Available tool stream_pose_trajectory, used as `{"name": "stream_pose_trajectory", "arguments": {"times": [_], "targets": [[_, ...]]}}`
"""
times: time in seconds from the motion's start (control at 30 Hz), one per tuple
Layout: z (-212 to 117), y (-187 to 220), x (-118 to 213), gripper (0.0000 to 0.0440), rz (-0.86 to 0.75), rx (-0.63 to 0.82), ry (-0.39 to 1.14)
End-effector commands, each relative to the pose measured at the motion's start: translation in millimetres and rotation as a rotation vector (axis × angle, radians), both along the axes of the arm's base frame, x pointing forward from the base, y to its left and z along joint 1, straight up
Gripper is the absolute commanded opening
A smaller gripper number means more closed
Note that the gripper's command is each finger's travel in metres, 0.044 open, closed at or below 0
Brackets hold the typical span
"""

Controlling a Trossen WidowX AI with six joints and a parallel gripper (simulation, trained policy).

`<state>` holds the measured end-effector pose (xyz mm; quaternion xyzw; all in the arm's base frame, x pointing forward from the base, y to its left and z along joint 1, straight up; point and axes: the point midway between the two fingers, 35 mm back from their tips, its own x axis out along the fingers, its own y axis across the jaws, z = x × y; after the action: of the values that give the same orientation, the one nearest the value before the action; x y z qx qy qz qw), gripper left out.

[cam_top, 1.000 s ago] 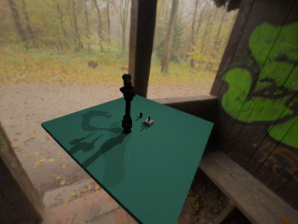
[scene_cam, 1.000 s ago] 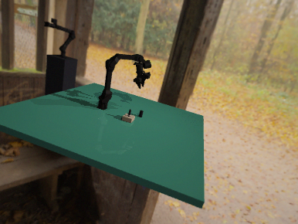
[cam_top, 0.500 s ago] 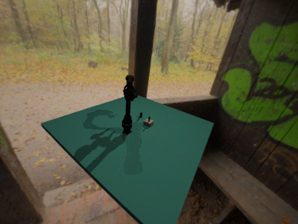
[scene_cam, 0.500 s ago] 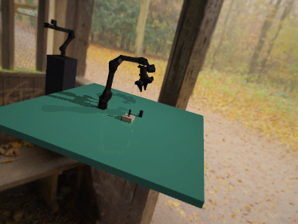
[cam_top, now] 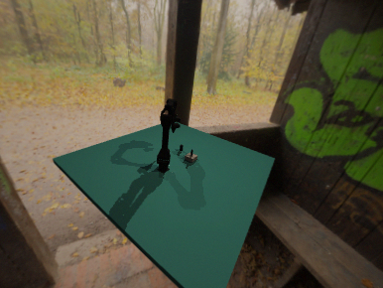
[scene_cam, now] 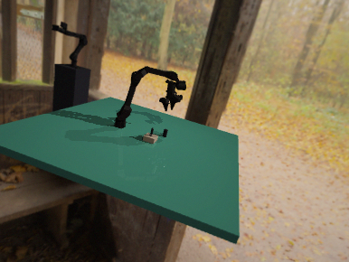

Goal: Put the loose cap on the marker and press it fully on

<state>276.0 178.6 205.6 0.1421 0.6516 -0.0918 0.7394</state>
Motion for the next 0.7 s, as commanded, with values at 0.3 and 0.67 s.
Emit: {"name": "stream_pose_trajectory", "arguments": {"times": [0.3, 0.67], "targets": [[-17.7, -24.5, 20.1, 0.0328, -0.108, -0.011, 0.08], [-31.8, -45.4, 34.6, 0.0326, -0.179, -0.023, 0.132]]}}
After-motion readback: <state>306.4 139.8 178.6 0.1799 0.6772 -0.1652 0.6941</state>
